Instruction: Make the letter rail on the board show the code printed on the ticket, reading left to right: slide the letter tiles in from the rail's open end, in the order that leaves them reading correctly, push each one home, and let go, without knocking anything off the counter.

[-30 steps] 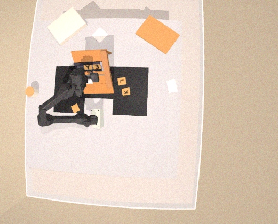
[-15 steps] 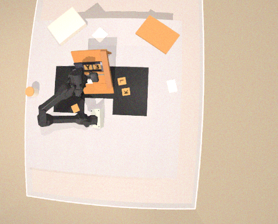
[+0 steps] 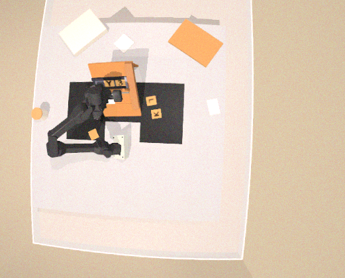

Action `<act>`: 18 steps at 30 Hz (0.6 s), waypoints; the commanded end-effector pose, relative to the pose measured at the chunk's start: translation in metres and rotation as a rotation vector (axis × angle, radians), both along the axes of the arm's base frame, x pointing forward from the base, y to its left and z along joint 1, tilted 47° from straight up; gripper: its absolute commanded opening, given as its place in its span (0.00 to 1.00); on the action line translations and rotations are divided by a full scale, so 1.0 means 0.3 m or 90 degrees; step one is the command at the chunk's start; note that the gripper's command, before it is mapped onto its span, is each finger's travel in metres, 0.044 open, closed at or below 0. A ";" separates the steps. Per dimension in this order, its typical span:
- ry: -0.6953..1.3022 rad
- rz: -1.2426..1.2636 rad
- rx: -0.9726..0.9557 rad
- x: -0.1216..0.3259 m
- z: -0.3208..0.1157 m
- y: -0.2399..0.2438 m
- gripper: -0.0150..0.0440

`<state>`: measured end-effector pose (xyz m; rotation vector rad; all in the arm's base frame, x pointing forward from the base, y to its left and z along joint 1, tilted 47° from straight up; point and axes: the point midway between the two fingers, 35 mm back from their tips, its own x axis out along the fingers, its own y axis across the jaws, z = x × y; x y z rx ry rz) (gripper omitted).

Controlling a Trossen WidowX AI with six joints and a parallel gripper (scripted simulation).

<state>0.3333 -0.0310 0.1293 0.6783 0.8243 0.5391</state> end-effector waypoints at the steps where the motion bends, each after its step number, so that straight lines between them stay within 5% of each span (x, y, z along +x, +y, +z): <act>1: 0.000 0.000 0.000 0.000 0.000 0.000 0.25; 18: 0.184 0.179 -0.041 0.075 0.062 0.061 0.25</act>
